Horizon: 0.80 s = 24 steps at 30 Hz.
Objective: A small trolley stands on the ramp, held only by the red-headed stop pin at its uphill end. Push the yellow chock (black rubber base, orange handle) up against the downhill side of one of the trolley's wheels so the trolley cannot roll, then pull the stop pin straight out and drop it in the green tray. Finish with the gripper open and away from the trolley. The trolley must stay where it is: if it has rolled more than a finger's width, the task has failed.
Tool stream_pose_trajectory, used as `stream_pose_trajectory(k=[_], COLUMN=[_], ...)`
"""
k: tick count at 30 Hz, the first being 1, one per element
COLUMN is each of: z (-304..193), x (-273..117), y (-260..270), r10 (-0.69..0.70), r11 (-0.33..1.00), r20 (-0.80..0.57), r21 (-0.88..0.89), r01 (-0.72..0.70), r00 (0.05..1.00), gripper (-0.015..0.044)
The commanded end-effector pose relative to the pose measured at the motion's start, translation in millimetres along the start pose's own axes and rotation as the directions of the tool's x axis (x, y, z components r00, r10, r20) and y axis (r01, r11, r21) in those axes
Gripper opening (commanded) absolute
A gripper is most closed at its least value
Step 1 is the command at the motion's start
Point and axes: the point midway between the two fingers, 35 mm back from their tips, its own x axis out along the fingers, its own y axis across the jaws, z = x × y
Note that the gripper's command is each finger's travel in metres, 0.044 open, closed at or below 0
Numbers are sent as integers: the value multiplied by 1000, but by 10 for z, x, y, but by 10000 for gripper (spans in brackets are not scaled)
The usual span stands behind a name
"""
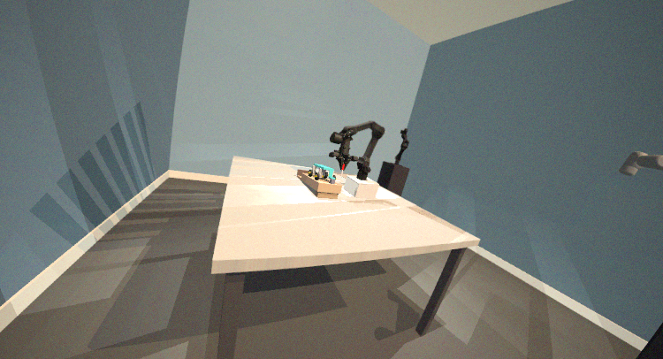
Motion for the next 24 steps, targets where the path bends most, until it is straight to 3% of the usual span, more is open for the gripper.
stream_pose_trajectory(k=[1,24], z=[128,963], x=[-16,-125], y=[-6,-17], r10=[-3,-4], r11=[1000,1000], r20=[-4,4], r21=[0,-1], r01=[3,4], r00=[1000,1000], gripper=[0,0])
